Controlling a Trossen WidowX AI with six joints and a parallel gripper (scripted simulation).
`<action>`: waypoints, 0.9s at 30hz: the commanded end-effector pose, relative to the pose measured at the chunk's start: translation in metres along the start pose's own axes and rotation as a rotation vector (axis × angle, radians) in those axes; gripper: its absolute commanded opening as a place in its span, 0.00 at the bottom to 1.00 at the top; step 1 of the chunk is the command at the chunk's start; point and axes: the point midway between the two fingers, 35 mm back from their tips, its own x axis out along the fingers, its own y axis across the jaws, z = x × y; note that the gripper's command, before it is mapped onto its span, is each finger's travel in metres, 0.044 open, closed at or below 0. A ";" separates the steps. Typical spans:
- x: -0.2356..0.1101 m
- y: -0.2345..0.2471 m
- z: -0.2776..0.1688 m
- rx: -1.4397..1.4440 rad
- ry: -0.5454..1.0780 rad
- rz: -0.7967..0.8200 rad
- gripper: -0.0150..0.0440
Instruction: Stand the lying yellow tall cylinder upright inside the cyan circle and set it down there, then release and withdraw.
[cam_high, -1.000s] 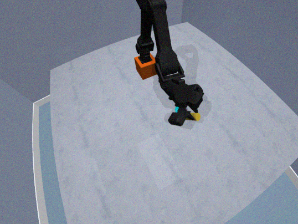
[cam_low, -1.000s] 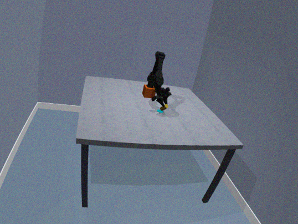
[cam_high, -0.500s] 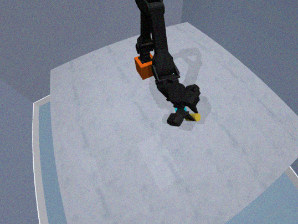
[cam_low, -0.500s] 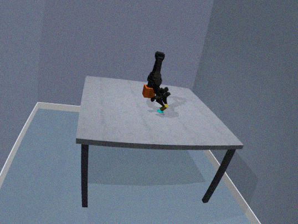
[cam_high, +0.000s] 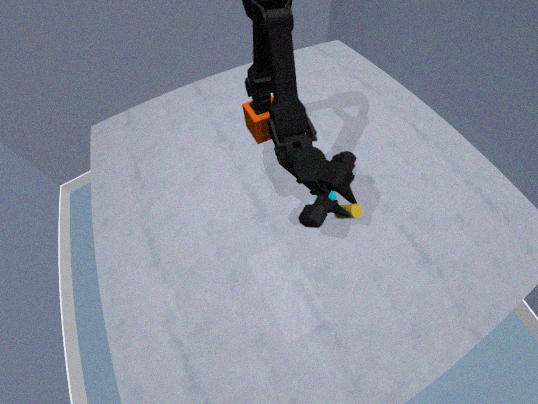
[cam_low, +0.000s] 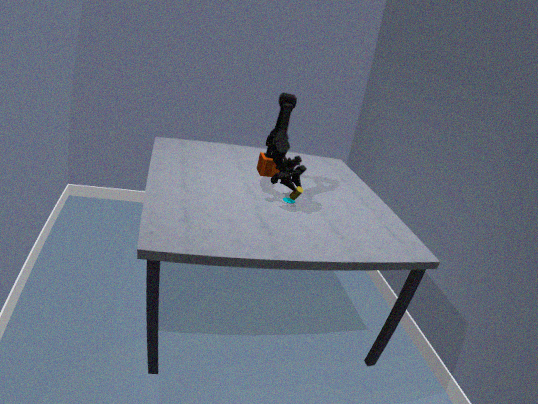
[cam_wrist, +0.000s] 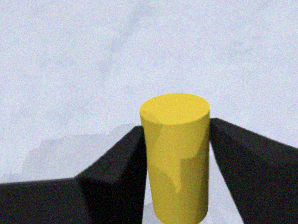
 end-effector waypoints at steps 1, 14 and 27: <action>-0.002 0.001 -0.001 0.004 -0.028 0.009 0.43; -0.008 0.002 -0.002 -0.002 -0.103 0.023 0.43; -0.017 0.004 -0.003 -0.012 -0.174 0.039 0.43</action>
